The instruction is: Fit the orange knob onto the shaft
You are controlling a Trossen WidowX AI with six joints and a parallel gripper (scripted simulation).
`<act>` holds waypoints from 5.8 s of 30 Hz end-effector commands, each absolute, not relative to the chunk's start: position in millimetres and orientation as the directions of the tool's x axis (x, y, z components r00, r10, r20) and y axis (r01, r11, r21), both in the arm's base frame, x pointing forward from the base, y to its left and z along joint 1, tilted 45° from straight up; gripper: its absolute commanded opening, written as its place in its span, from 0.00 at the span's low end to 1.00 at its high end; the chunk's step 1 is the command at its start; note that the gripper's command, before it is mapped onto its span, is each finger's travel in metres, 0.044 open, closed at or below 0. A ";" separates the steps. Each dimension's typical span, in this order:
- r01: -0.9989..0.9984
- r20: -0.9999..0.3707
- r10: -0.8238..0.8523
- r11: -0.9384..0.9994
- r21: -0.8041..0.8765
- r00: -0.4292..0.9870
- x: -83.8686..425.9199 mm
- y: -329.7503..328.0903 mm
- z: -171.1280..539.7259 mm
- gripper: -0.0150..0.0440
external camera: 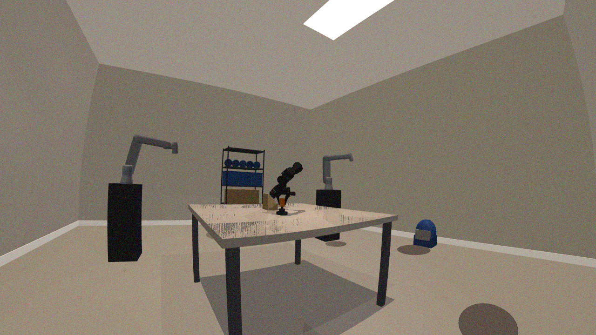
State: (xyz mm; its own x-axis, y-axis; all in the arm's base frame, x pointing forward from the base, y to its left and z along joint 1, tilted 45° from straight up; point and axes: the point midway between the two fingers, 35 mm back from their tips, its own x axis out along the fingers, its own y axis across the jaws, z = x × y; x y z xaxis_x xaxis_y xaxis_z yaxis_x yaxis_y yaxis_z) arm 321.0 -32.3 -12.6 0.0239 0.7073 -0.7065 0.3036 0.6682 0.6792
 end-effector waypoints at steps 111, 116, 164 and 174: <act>0.808 -0.708 0.706 0.403 0.430 0.024 320.2 -32.7 -12.8 0.25; 0.808 -0.708 0.706 0.403 0.430 0.024 320.7 -32.3 -13.1 0.25; 0.833 -0.708 0.706 0.377 0.404 0.024 321.2 -36.6 -9.5 0.25; 0.838 -0.708 0.706 0.372 0.400 0.024 322.5 -33.1 -12.7 0.25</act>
